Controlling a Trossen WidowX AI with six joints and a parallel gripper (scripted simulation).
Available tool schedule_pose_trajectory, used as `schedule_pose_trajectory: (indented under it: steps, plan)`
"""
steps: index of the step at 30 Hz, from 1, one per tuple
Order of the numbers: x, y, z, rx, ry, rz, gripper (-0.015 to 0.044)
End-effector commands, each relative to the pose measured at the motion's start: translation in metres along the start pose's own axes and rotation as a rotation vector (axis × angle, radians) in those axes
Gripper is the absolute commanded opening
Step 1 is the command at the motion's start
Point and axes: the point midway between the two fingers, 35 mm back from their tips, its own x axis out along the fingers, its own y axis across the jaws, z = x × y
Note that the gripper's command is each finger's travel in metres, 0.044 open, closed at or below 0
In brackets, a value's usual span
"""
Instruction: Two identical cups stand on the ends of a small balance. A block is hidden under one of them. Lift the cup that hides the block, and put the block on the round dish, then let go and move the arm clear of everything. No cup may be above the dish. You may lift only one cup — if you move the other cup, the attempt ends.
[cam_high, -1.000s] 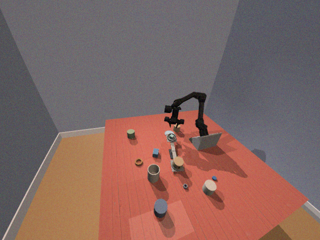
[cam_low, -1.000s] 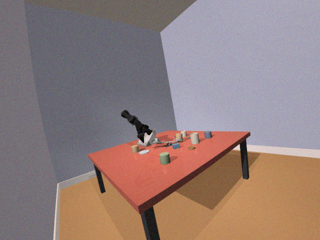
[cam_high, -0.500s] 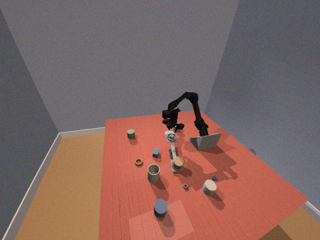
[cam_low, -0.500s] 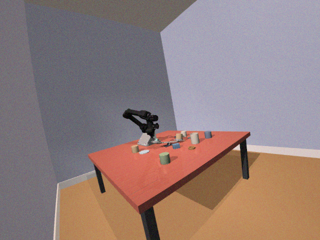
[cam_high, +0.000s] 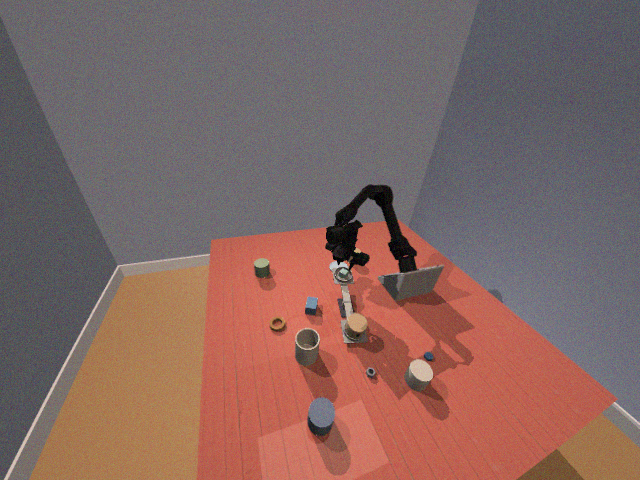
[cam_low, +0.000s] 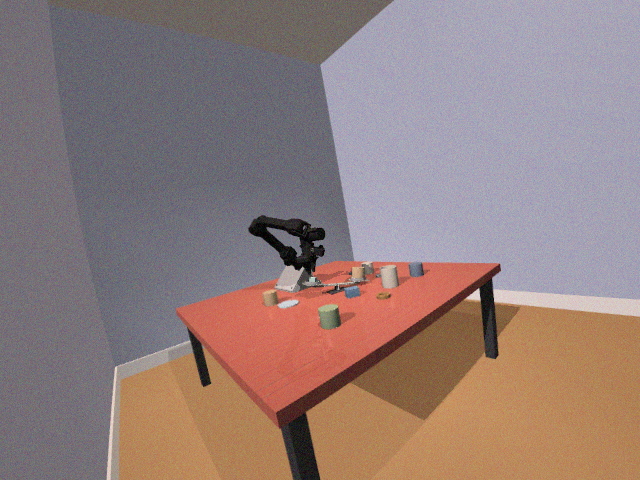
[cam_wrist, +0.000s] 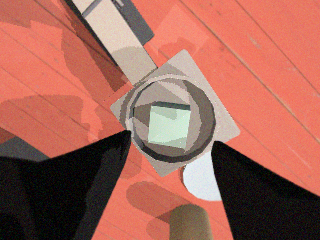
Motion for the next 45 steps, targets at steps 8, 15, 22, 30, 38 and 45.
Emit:
schedule_pose_trajectory:
  steps: [8,15,22,30,38,45]
  plan:
    - [0.017,0.001,-0.001,-0.005,0.006,-0.001,0.0260]
    - [0.028,0.001,-0.001,-0.005,0.006,-0.001,0.0260]
    - [0.040,0.001,-0.001,-0.005,0.007,-0.002,0.0260]
    - [0.042,0.001,-0.002,-0.005,0.007,-0.003,0.0168]
    - [0.042,0.001,-0.002,-0.005,0.007,-0.003,0.0115]
    - [0.018,0.000,0.002,-0.006,0.002,0.002,0.0000]
